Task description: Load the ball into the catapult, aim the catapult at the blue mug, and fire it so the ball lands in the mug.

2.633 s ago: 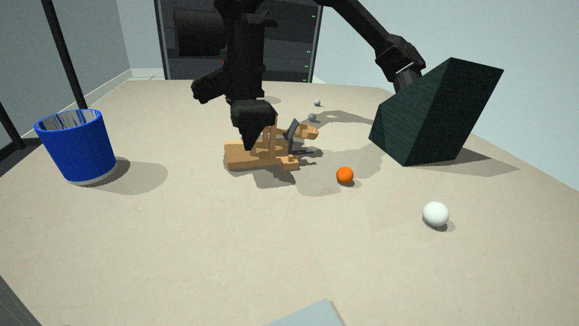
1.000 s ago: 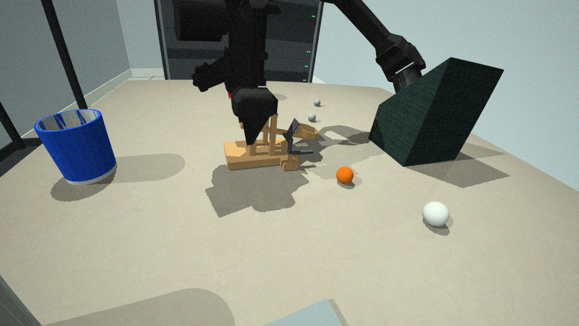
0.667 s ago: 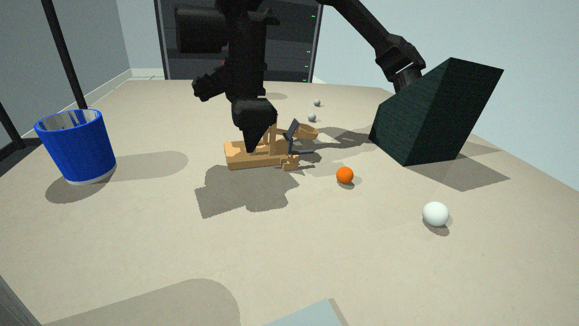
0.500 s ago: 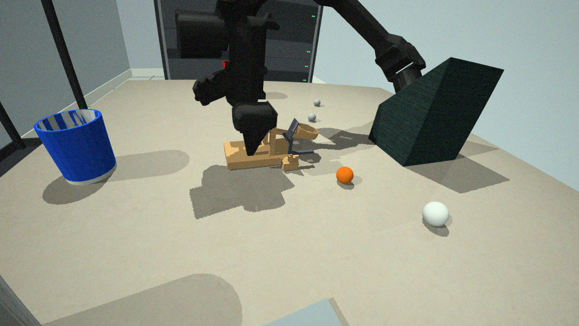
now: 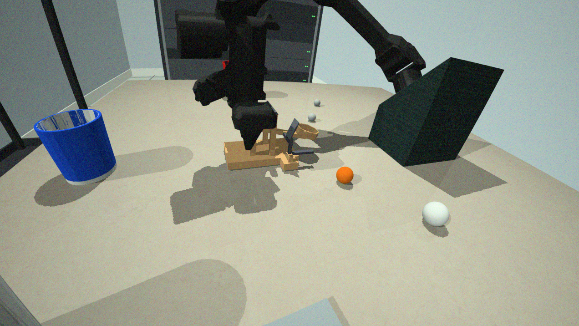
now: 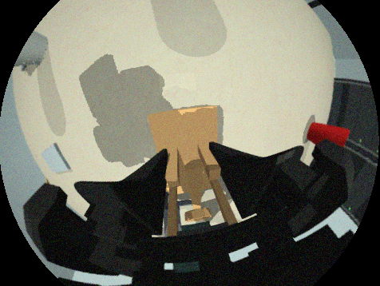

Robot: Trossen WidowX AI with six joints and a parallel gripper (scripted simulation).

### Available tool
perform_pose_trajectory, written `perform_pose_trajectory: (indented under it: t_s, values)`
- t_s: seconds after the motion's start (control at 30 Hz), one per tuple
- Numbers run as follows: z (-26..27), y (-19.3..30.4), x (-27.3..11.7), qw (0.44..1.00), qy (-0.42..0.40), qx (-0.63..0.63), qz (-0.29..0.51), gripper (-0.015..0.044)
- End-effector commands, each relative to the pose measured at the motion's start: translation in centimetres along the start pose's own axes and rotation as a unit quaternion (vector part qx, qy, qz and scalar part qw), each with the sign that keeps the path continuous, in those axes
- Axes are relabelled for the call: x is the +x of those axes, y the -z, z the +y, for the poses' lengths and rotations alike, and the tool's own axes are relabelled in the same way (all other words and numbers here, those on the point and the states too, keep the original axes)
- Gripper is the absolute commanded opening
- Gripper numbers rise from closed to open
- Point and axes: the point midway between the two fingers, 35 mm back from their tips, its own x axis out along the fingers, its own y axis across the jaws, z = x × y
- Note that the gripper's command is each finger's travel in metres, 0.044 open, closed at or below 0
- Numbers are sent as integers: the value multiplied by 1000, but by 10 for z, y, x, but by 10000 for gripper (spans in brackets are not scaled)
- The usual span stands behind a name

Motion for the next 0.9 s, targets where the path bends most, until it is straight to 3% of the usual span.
perform_pose_trajectory:
  t_s: [0.0, 0.1, 0.23, 0.87]
  values:
    - [0, 0, 0, 1000, -1, 0, 0, 125]
    - [1, 0, -3, 1000, -1, 0, 0, 85]
    - [1, -1, -47, 1000, -1, 0, 0, 0]
    - [0, -2, -27, 1000, -1, -1, 1, 0]
